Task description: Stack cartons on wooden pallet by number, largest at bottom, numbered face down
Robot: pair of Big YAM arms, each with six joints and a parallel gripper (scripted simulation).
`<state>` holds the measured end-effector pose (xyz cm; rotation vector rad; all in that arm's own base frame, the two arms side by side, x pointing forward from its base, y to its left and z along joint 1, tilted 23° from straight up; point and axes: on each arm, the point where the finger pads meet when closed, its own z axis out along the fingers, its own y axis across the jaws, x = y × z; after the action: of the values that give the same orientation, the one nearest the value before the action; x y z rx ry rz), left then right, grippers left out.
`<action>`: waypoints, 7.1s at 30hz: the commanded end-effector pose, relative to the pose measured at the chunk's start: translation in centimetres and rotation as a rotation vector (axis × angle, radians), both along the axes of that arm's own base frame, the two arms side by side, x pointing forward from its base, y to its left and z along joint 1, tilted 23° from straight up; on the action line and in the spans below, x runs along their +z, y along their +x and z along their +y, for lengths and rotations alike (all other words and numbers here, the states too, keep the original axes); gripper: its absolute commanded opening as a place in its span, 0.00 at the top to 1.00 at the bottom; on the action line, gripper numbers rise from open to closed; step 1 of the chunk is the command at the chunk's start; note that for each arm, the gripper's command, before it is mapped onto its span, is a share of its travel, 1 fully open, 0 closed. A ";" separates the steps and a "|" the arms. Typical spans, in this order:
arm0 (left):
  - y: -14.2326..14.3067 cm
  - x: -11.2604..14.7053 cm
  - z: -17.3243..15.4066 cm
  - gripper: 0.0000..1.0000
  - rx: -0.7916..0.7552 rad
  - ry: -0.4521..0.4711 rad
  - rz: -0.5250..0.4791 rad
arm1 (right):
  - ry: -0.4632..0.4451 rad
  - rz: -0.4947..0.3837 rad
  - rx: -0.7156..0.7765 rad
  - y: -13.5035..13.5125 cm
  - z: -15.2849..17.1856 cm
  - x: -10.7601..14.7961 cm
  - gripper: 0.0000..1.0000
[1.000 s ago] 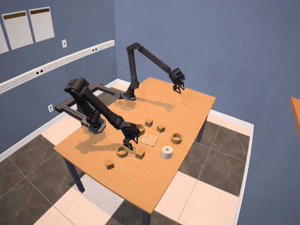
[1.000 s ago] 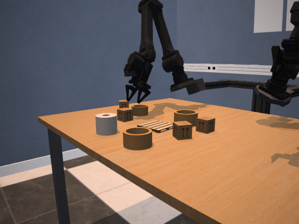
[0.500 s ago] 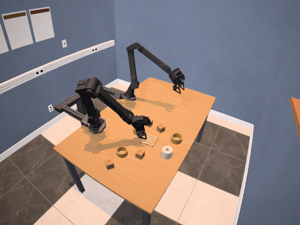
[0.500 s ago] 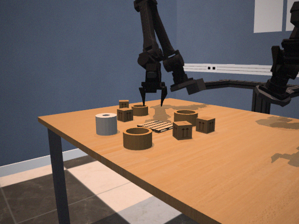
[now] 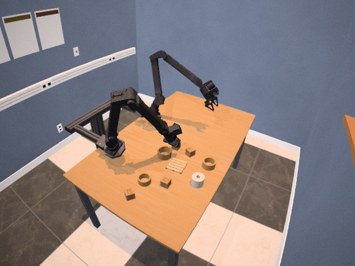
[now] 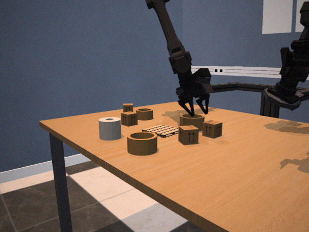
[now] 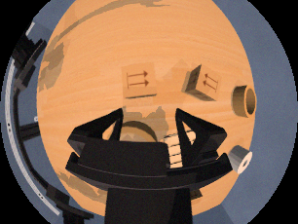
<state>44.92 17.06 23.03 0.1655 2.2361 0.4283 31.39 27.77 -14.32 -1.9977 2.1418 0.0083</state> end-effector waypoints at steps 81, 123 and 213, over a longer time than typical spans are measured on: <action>1.0 1.9 0.0 0.00 -0.013 0.019 -0.027 | -0.014 0.033 0.109 0.7 3.9 -7.4 0.29; 1.0 1.9 0.0 0.00 -0.013 0.019 -0.027 | -0.016 0.025 0.128 3.2 5.7 3.5 0.50; -2.3 -5.7 -24.5 0.00 -0.119 -1.039 0.182 | 1.186 0.035 0.278 5.5 0.5 31.1 0.50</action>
<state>42.12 -4.88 18.31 -0.0280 2.3522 -0.6925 36.03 27.87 15.48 -1.4542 1.2966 1.0935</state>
